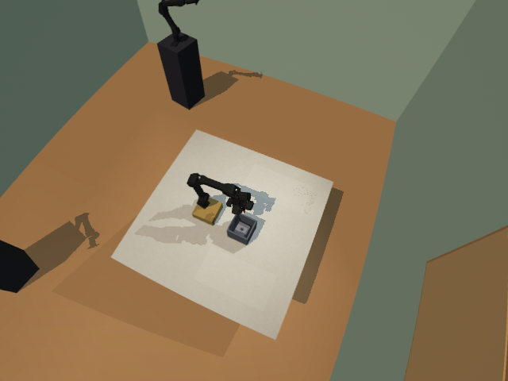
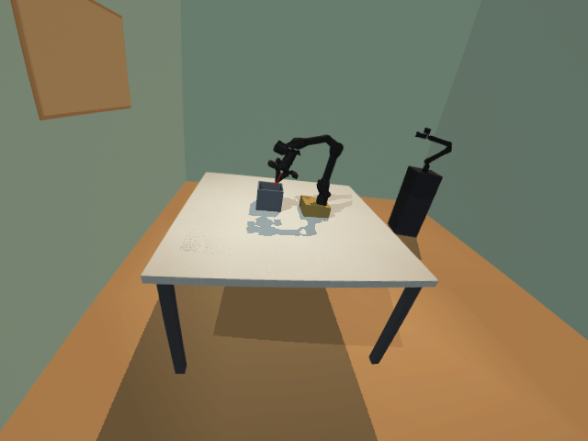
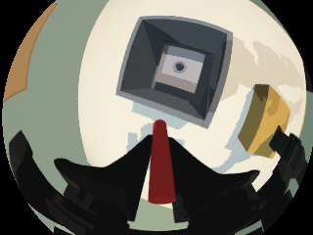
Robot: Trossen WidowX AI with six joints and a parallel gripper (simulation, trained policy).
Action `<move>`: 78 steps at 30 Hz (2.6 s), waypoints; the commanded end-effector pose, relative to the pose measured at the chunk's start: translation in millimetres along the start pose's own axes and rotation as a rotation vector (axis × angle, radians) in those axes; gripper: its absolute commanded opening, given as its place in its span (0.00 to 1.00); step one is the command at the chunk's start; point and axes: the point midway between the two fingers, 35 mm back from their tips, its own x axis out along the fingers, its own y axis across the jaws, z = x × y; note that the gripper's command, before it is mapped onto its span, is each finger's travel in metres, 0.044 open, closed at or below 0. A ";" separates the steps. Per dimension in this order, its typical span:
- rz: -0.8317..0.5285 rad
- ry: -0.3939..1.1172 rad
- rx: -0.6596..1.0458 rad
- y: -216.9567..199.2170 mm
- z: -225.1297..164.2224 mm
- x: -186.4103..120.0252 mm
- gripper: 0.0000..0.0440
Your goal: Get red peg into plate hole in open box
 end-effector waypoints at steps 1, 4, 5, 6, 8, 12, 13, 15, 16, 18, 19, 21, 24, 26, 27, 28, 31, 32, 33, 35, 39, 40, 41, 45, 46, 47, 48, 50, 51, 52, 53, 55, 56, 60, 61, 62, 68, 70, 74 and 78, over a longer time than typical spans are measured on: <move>-0.027 -0.015 0.001 -0.4 11.5 4.3 0.00; -0.045 -0.020 0.004 -0.9 20.3 7.4 0.00; -0.052 -0.022 0.004 -1.1 23.0 8.4 0.00; -0.058 -0.023 0.005 -1.3 25.7 9.5 0.00; -0.070 -0.025 0.005 -1.7 30.8 11.9 0.00; -0.094 -0.025 0.005 -2.6 40.2 16.8 0.00; -0.100 -0.025 0.004 -2.8 42.4 18.1 0.00; -0.112 -0.024 0.003 -3.3 46.8 20.7 0.00; -0.117 -0.024 0.002 -3.5 48.9 22.1 0.00; -0.128 -0.023 0.001 -4.1 52.9 25.0 0.00; -0.133 -0.022 0.000 -4.4 54.8 26.5 0.00; -0.144 -0.021 -0.002 -5.3 58.7 30.1 0.00; -0.160 -0.019 -0.004 -7.0 64.2 36.6 0.00; -0.169 -0.016 -0.006 -8.2 67.4 41.7 0.00; -0.174 -0.013 -0.007 -9.0 68.6 44.5 0.00; -0.178 -0.010 -0.007 -9.9 69.3 47.6 0.00; -0.190 0.003 -0.007 -12.1 71.0 57.0 0.00; -0.194 0.008 -0.008 -12.8 71.4 59.9 0.00; -0.197 0.013 -0.008 -13.3 71.9 62.8 0.01; -0.201 0.020 -0.008 -14.0 72.9 68.1 0.02; -0.204 0.032 -0.013 -13.7 75.5 77.3 0.00; -0.203 0.033 -0.015 -13.5 76.4 79.6 0.00; -0.203 0.034 -0.016 -13.5 77.4 81.9 0.00; -0.207 0.040 -0.023 -15.1 80.1 91.4 0.00; -0.209 0.042 -0.026 -15.7 80.4 93.9 0.00; -0.212 0.044 -0.029 -16.2 80.5 96.5 0.00; -0.214 0.046 -0.032 -16.7 80.7 99.1 0.00; -0.217 0.049 -0.038 -17.5 81.2 104.1 0.00; -0.219 0.049 -0.041 -17.9 81.5 106.5 0.00; -0.220 0.049 -0.045 -18.2 81.9 108.8 0.00; -0.222 0.048 -0.048 -18.5 82.3 110.9 0.00; -0.226 0.046 -0.055 -18.9 83.2 114.6 0.00; -0.230 0.045 -0.059 -19.1 83.8 116.2 0.00; -0.245 0.043 -0.072 -20.1 85.5 121.9 0.10; -0.249 0.044 -0.076 -20.5 85.4 123.4 0.13; -0.253 0.046 -0.079 -21.3 85.2 124.9 0.16; -0.273 0.088 -0.077 -24.6 79.6 128.6 0.22; -0.282 0.113 -0.068 -25.8 75.4 126.9 0.21; -0.295 0.163 -0.047 -26.8 66.4 121.6 0.19; -0.307 0.201 -0.031 -27.5 58.6 115.9 0.16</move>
